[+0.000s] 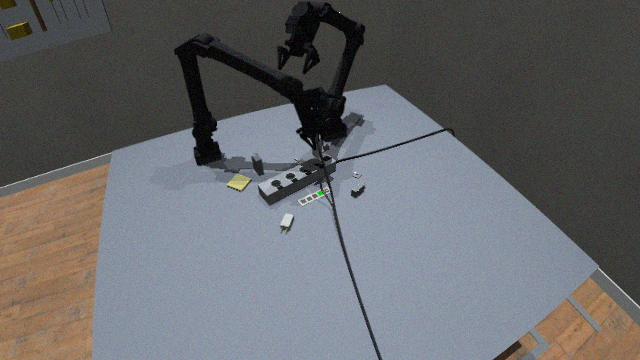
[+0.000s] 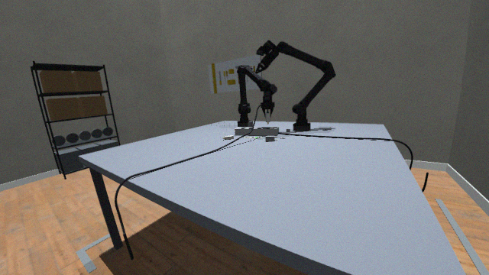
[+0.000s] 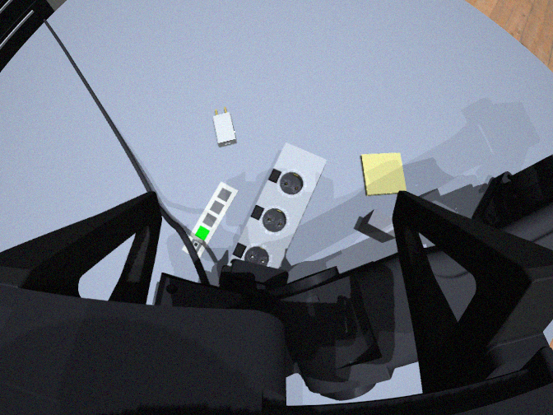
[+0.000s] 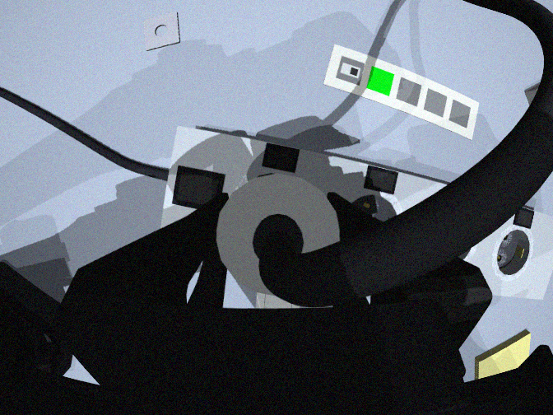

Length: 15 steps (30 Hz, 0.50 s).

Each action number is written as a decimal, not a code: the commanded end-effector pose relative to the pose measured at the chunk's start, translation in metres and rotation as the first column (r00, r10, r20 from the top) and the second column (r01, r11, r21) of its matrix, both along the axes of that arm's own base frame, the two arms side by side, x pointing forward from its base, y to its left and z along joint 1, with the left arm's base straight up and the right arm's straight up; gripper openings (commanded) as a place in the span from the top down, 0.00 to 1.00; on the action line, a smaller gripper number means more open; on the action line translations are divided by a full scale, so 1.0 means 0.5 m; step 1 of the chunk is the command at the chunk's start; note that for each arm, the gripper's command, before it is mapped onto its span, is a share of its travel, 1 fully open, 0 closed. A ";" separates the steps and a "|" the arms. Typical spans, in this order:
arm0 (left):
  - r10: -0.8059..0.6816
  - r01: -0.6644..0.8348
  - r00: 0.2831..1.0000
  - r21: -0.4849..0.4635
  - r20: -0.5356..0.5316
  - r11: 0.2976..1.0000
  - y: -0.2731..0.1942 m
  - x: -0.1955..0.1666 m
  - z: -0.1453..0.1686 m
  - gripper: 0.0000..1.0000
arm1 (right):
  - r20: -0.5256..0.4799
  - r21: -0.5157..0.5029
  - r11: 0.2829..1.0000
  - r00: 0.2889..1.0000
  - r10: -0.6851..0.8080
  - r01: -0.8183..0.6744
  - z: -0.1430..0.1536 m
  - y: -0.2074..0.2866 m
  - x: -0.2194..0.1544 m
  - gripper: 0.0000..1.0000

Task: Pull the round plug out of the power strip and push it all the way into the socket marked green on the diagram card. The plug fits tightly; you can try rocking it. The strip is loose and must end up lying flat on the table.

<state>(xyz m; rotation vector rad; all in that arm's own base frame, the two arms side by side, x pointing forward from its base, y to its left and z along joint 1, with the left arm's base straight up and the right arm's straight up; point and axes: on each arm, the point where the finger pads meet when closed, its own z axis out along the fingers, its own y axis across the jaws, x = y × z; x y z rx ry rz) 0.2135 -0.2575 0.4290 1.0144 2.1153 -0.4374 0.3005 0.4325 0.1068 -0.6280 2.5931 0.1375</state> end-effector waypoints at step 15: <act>0.002 0.000 0.999 -0.065 0.041 0.998 -0.001 -0.008 0.081 0.00 | 0.054 0.051 0.999 0.998 -0.011 0.009 -0.065 0.033 0.001 0.67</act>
